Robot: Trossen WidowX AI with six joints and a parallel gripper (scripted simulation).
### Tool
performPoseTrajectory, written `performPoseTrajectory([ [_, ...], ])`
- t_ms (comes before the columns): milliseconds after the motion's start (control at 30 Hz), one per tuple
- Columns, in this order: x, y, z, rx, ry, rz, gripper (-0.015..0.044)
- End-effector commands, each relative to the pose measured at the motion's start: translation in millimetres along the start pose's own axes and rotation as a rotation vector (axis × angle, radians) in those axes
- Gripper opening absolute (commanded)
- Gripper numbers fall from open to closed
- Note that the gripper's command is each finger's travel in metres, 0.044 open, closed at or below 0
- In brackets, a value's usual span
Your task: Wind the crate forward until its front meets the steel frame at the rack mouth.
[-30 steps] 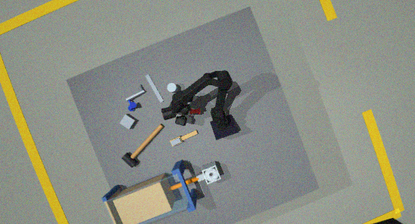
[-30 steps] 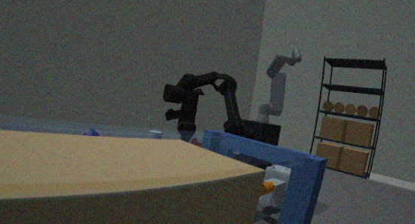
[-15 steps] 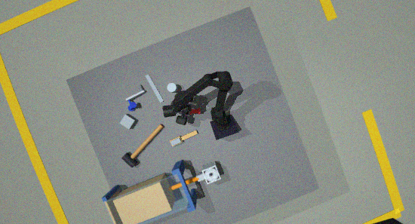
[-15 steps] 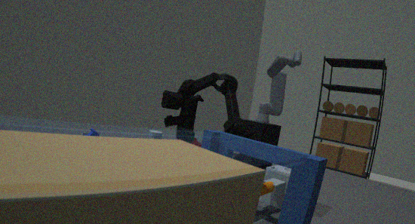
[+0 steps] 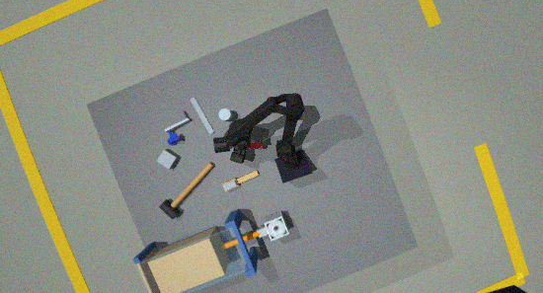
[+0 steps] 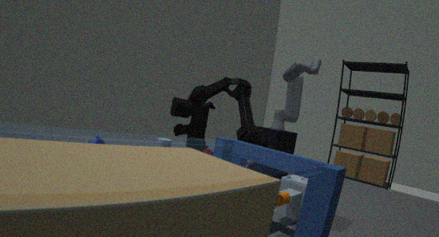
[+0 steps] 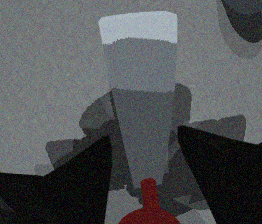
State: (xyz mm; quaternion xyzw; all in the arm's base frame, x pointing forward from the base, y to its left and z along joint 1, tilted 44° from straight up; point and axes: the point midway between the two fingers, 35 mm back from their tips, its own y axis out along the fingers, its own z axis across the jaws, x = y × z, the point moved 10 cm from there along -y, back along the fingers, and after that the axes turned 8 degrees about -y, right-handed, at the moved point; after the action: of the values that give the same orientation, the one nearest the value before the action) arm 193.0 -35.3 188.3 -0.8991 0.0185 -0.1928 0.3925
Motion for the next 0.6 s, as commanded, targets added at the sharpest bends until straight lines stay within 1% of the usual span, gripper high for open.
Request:
performPoseTrajectory([
  [0, 0.2, -0.3, -0.2, 0.0, 0.003, 0.0, 0.0125],
  [33, 0.2, -0.3, -0.2, 0.0, 0.003, 0.0, 0.0099],
  [367, 0.2, -0.3, -0.2, 0.0, 0.003, 0.0, 0.0032],
  [400, 0.2, -0.3, -0.2, 0.0, 0.003, 0.0, 0.0006],
  [567, 0.5, -2.2, 0.0, 0.001, 0.003, -0.001, 0.0],
])
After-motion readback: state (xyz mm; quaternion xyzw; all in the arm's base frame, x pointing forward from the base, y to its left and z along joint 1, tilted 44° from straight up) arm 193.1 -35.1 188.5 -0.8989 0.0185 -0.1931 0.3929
